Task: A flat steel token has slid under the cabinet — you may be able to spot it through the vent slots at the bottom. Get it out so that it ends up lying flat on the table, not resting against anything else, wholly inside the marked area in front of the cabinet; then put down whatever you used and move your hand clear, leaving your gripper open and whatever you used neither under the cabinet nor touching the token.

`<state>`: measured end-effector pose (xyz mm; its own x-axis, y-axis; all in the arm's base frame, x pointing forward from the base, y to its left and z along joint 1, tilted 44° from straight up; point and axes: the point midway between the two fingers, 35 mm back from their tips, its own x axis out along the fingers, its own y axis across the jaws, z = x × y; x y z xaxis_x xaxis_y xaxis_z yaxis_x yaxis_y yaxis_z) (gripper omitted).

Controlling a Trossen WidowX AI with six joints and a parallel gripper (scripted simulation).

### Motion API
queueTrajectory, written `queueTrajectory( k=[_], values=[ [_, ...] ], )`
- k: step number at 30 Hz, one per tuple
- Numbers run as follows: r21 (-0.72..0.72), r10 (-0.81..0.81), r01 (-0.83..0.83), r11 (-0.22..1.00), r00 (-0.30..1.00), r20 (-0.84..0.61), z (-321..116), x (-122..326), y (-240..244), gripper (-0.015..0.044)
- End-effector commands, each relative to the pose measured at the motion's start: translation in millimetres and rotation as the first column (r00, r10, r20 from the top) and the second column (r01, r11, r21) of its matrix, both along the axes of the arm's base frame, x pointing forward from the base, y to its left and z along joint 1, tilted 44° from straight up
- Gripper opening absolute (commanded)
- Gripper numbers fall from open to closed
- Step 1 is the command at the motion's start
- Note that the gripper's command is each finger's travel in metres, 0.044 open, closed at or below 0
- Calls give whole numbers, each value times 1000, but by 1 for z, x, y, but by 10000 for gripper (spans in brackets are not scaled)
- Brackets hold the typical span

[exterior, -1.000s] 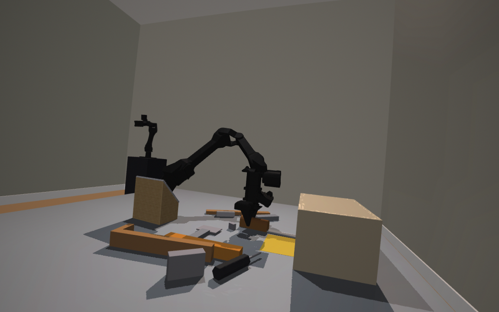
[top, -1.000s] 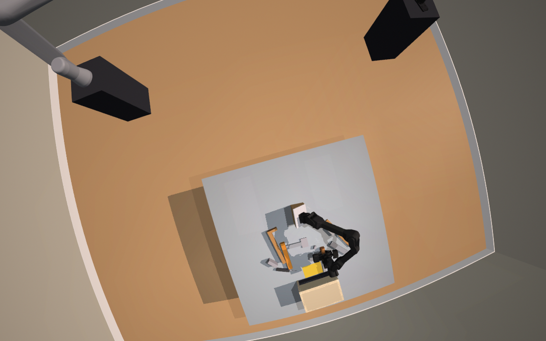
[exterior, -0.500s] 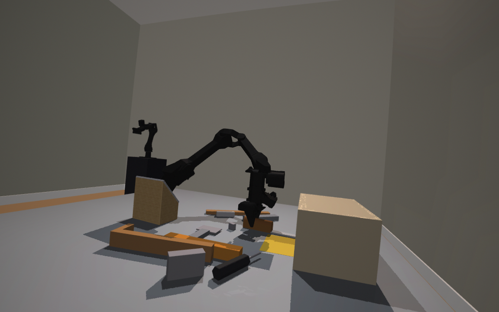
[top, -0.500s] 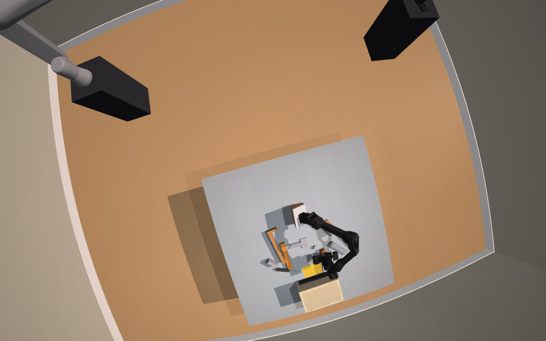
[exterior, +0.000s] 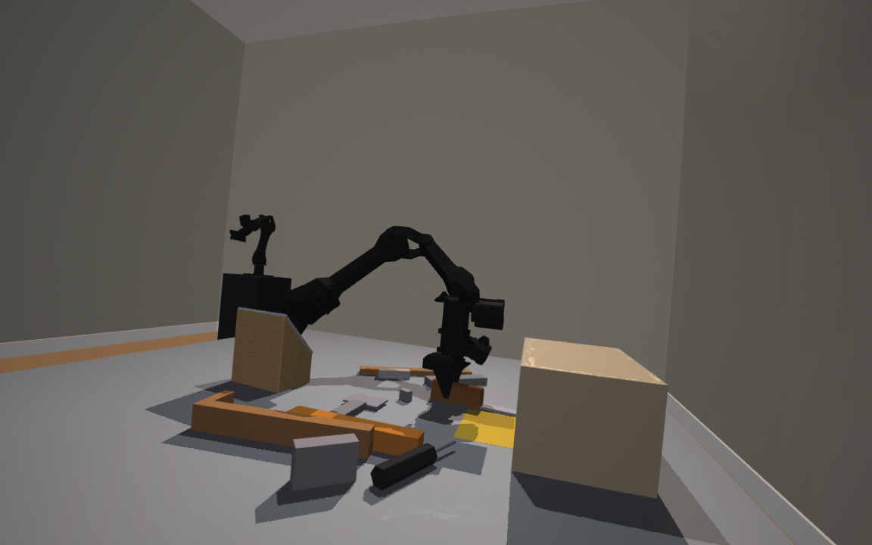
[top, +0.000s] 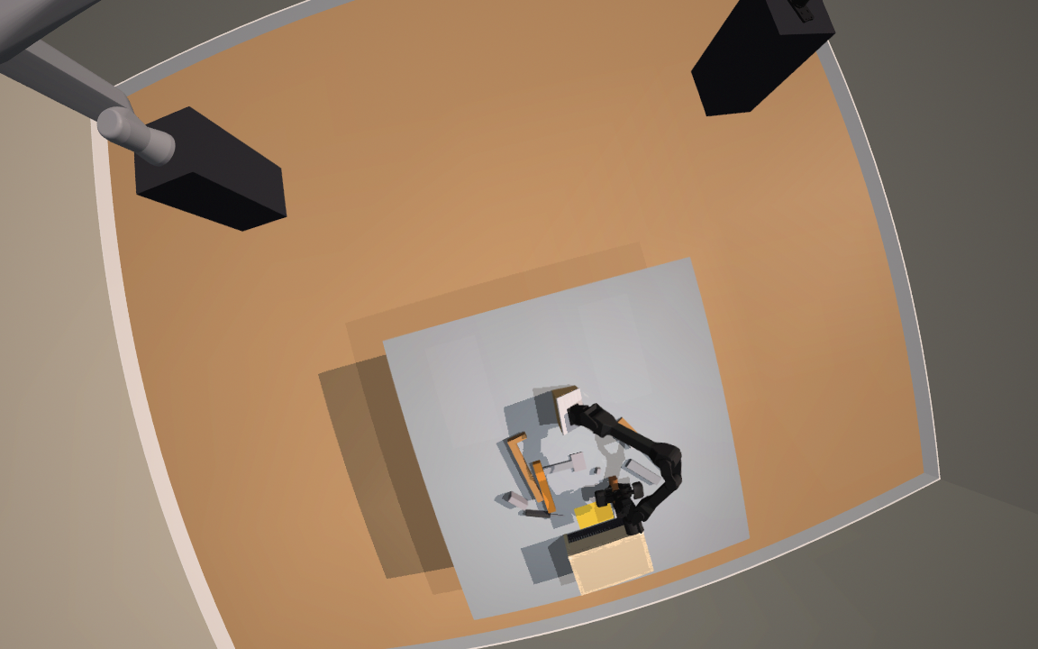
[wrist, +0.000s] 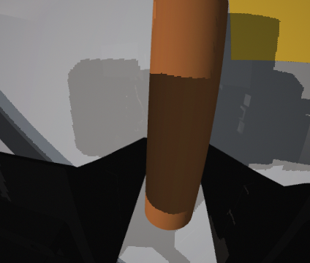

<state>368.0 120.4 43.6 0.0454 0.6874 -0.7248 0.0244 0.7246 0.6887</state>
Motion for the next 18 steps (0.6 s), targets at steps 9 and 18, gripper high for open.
queueTrajectory(
  k=[9,18],
  values=[
    [4,4,-4,1000,1000,7,1,13,0,0],
    [4,4,-4,1000,1000,7,2,21,0,0]
  ],
)
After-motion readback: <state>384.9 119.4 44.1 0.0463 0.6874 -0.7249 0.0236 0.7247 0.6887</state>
